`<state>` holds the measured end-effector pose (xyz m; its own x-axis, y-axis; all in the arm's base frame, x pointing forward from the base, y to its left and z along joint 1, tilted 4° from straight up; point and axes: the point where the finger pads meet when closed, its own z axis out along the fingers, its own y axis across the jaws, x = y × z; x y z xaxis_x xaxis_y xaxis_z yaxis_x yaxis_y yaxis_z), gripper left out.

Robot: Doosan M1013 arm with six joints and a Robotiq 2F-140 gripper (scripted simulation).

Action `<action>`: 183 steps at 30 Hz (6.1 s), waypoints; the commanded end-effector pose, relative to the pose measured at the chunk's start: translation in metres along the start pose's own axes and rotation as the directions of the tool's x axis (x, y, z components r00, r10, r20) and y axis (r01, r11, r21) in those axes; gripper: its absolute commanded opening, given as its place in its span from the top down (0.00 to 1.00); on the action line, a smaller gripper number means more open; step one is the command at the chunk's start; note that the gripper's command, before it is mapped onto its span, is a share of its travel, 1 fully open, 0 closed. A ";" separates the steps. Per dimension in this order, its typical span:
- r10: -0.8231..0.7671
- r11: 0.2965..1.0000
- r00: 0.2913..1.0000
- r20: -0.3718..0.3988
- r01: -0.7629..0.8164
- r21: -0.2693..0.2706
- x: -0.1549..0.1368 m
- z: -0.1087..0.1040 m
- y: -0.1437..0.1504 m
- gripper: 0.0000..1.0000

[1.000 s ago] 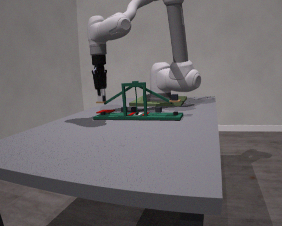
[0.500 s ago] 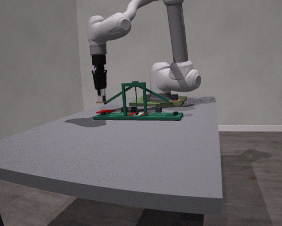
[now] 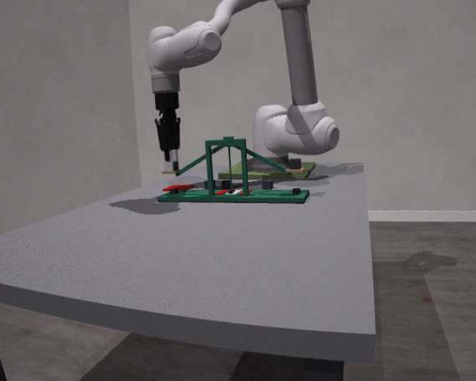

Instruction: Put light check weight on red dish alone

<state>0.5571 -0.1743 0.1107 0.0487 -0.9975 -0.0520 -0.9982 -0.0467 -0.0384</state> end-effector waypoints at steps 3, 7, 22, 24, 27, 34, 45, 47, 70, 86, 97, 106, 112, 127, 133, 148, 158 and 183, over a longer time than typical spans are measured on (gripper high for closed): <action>0.000 1.000 1.000 0.000 0.000 0.000 0.000 0.000 0.000 0.71; 0.000 1.000 1.000 0.000 0.000 0.000 0.000 0.000 0.000 0.69; 0.000 1.000 1.000 0.000 0.000 0.000 0.000 0.000 0.000 0.65; 0.000 1.000 1.000 0.000 0.000 0.000 0.000 0.000 0.000 0.65; 0.000 1.000 1.000 0.000 0.000 0.000 0.000 -0.002 0.000 0.65; 0.000 1.000 1.000 0.000 0.000 0.000 0.000 -0.019 0.000 0.65; 0.000 1.000 1.000 0.000 0.000 0.000 0.000 -0.066 0.000 0.65; 0.000 1.000 1.000 0.000 0.000 0.000 0.000 -0.075 0.000 0.65; 0.000 1.000 1.000 0.000 0.000 0.000 0.000 -0.090 0.000 0.00; 0.000 1.000 1.000 0.000 0.000 0.000 0.000 -0.108 0.000 0.00; 0.000 1.000 1.000 0.000 0.000 0.000 0.000 -0.163 0.000 0.00; 0.000 1.000 1.000 0.000 0.000 0.000 0.000 -0.176 0.000 0.00; 0.000 1.000 1.000 0.000 0.000 0.000 -0.005 -0.176 0.010 0.00; 0.000 1.000 1.000 0.000 0.000 0.000 -0.053 -0.176 0.113 0.00; 0.000 1.000 1.000 0.000 0.000 0.000 -0.067 -0.176 0.143 0.00; 0.000 1.000 1.000 0.000 0.000 0.000 -0.080 -0.176 0.170 0.00; 0.000 1.000 1.000 0.000 0.000 0.000 -0.080 -0.176 0.170 0.00; 0.000 1.000 1.000 0.000 0.000 0.000 -0.080 -0.176 0.170 0.00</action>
<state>0.3772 -0.1118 0.2840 0.0487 -0.9975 -0.0520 -0.9982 -0.0467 -0.0385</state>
